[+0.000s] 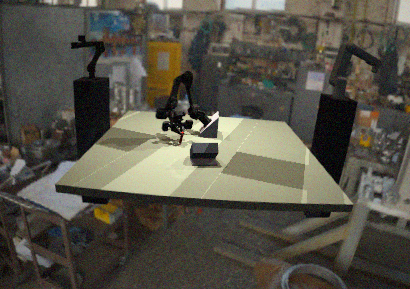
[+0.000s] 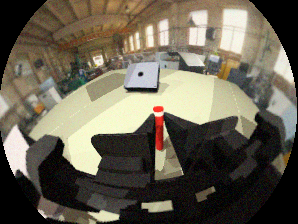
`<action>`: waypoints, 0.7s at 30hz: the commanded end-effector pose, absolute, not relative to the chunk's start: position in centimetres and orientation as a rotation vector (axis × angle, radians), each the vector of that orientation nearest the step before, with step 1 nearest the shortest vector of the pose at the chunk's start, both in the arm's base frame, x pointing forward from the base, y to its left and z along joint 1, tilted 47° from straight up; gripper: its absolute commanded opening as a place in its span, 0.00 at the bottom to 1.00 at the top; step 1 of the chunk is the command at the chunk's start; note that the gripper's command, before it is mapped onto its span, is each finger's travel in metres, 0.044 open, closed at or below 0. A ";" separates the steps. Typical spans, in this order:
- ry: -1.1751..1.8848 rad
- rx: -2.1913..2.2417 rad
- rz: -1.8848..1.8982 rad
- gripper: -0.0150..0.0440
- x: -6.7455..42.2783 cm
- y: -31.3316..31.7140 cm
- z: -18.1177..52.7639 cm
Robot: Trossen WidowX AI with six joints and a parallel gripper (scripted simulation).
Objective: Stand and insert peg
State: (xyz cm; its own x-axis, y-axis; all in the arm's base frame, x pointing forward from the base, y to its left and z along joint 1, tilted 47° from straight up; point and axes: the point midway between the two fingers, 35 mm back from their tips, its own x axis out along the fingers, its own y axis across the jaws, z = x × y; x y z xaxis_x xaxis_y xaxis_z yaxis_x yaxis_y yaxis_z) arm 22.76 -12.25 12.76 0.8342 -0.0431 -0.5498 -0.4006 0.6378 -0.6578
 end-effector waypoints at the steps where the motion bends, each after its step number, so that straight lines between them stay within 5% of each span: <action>1: 0.536 -0.855 0.239 0.34 22.5 -12.2 12.5; 21: 0.375 -0.827 0.311 0.34 21.2 -12.7 12.7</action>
State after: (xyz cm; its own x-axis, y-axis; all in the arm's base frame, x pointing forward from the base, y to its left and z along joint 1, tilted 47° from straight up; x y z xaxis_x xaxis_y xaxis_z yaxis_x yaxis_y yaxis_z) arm 21.31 -12.53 12.43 0.8832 0.1031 -0.4574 -0.4101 0.6429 -0.6469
